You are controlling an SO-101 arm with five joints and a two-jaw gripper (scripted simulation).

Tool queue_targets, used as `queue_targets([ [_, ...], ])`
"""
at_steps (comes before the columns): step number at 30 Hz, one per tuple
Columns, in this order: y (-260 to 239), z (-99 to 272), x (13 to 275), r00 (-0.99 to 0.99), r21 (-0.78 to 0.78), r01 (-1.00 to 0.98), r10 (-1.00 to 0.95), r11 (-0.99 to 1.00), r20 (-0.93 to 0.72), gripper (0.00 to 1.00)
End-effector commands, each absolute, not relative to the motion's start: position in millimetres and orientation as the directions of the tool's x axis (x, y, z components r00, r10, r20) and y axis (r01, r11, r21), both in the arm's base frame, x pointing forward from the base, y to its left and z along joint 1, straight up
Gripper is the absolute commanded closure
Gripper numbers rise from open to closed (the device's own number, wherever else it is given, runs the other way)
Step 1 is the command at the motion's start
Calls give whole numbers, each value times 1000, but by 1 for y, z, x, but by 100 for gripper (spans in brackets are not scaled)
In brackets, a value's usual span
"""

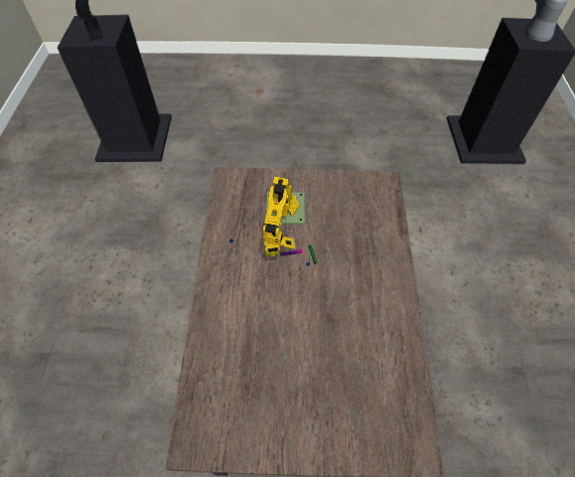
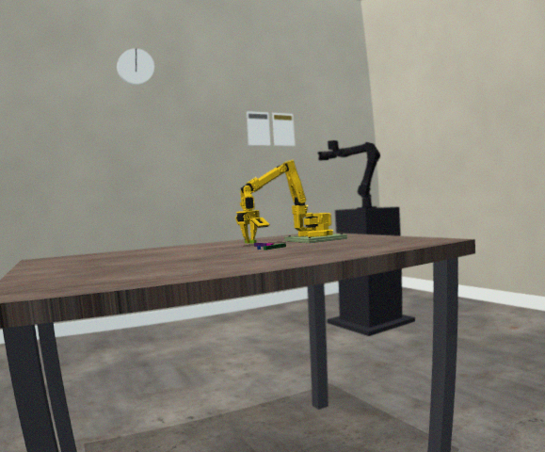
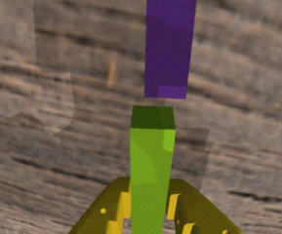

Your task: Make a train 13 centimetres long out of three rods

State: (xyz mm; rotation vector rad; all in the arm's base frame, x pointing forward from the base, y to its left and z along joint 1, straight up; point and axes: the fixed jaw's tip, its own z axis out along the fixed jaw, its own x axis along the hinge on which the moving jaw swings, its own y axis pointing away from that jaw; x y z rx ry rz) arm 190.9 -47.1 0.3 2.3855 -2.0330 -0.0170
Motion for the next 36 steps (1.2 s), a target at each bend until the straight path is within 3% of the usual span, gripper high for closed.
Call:
queue_targets([
  [1, -48, -4, 188, 158, 32, -987, -987, -159, -13, 100],
  [36, -48, -3, 190, 159, 24, -987, -987, -159, -10, 100],
])
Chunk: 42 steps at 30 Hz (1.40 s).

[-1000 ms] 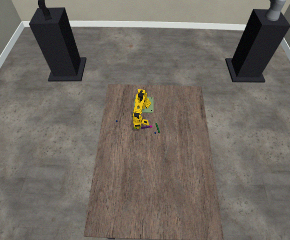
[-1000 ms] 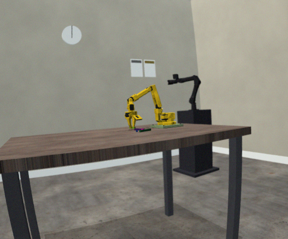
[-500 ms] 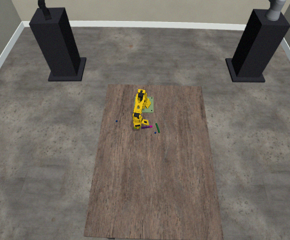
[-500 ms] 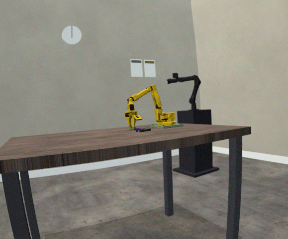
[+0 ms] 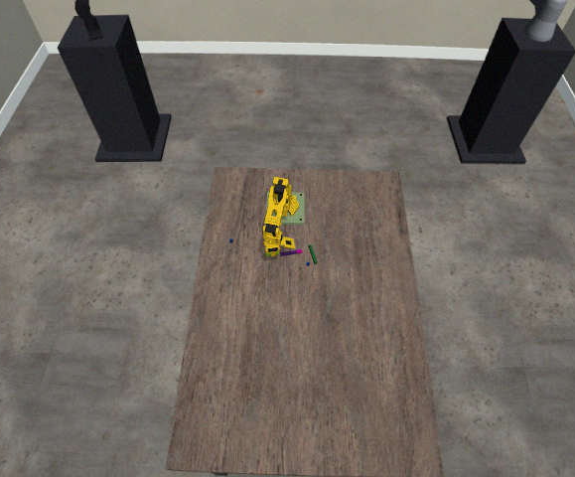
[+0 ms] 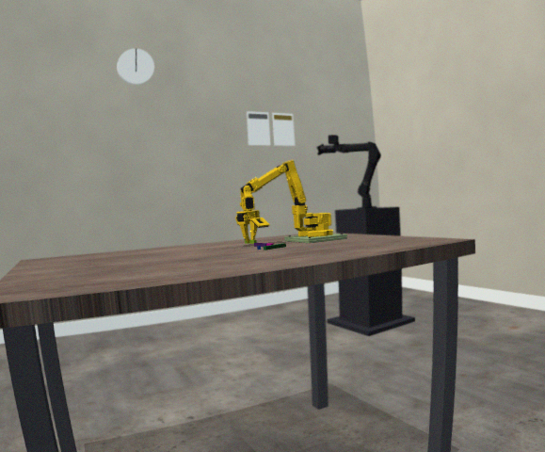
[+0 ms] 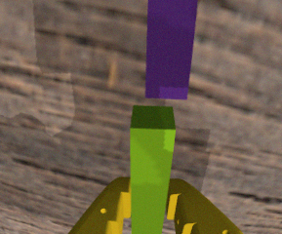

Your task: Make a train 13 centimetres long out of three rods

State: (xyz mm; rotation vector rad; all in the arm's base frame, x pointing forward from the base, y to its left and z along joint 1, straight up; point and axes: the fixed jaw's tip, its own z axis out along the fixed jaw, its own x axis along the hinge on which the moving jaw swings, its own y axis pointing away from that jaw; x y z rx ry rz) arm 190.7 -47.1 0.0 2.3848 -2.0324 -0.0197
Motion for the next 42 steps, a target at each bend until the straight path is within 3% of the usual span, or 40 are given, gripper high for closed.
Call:
queue_targets([
  [1, -48, -3, 190, 159, 24, -987, -987, -159, -10, 100],
  [42, -49, -1, 193, 159, 15, -987, -987, -159, -6, 100],
])
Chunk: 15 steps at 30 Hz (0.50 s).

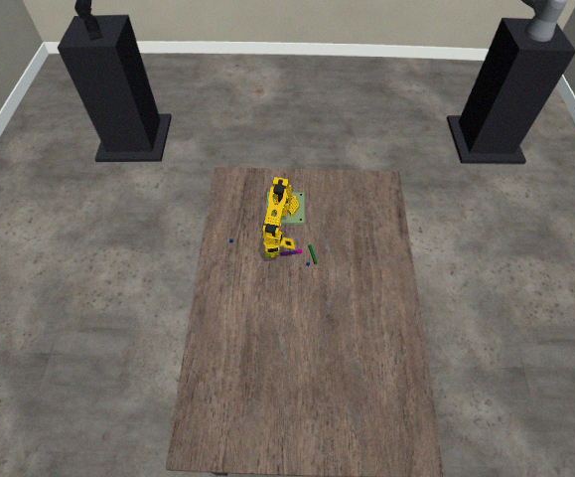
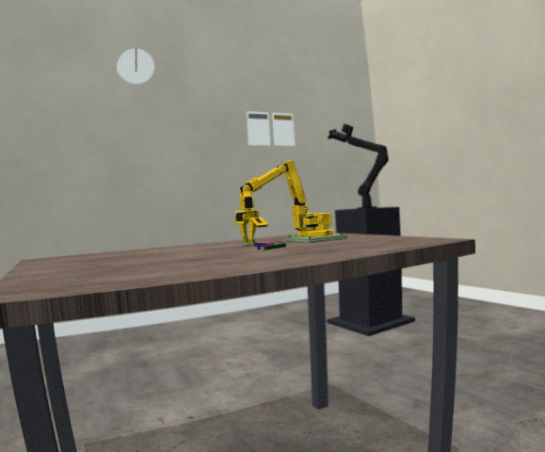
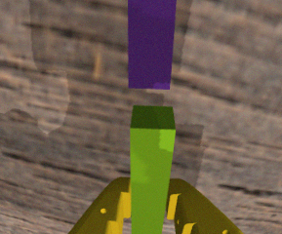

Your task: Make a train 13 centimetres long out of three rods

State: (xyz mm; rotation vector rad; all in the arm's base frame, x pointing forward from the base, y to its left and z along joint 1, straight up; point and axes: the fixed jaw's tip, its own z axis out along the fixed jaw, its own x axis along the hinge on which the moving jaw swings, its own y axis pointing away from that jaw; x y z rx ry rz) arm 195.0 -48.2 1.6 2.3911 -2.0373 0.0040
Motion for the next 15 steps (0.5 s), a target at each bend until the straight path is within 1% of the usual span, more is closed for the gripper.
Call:
queue_targets([
  [1, -49, -1, 193, 159, 15, -987, -987, -159, -6, 100],
  [15, -49, -5, 193, 159, 15, -987, -987, -159, -6, 100],
])
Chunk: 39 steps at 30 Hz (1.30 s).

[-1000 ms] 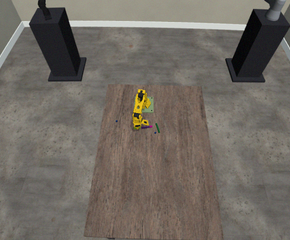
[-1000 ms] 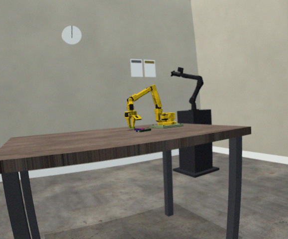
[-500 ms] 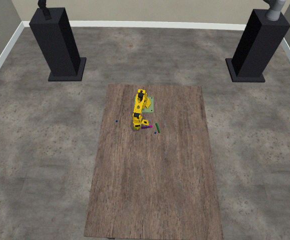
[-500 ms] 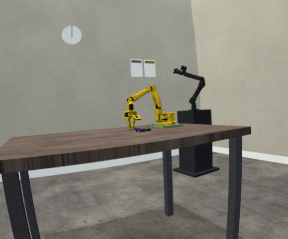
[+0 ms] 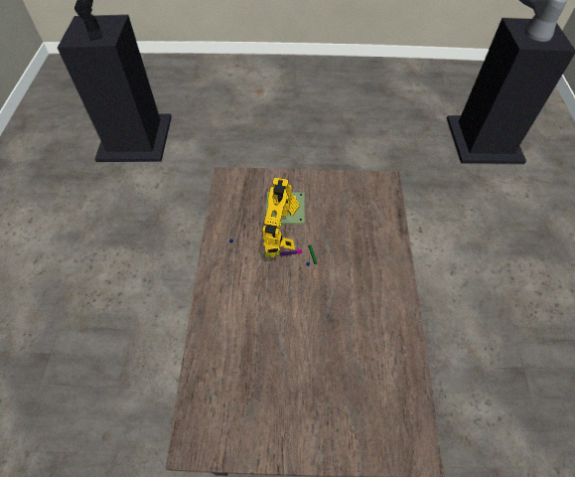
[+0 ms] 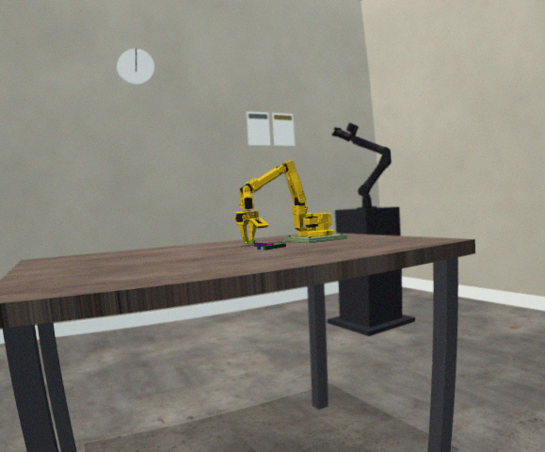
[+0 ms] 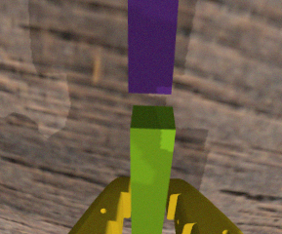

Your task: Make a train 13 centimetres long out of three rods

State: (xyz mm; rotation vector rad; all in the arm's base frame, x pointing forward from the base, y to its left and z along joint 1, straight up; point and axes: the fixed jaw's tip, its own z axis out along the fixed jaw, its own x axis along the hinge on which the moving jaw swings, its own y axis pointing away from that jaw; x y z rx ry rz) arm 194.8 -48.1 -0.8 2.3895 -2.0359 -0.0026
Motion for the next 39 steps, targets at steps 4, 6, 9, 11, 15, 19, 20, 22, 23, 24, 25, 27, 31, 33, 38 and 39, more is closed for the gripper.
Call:
queue_targets([
  [4, -49, -7, 193, 159, 15, -987, -987, -159, -6, 100],
  [6, -49, -8, 193, 159, 15, -987, -987, -159, -6, 100],
  [9, -49, -8, 193, 159, 15, -987, -987, -159, -6, 100],
  [11, -49, -9, 193, 159, 15, -987, -987, -159, -6, 100],
  [15, -49, -9, 193, 159, 15, -987, -987, -159, -6, 100],
  [19, -48, -11, 190, 159, 26, -987, -987, -159, -11, 100],
  [20, -48, -11, 190, 159, 26, -987, -987, -159, -11, 100],
  [22, -48, -11, 190, 159, 26, -987, -987, -159, -11, 100],
  [23, -48, -11, 190, 159, 26, -987, -987, -159, -11, 100],
  [24, -48, -11, 190, 159, 26, -987, -987, -159, -11, 100],
  [25, -48, -11, 190, 159, 26, -987, -987, -159, -11, 100],
  [27, -48, -11, 190, 159, 26, -987, -987, -159, -11, 100],
  [31, -48, -11, 190, 159, 26, -987, -987, -159, -11, 100],
  [33, -48, -11, 190, 159, 26, -987, -987, -159, -11, 100],
  [38, -48, -11, 190, 159, 26, -987, -987, -159, -11, 100],
  [39, -48, -11, 190, 159, 26, -987, -987, -159, -11, 100],
])
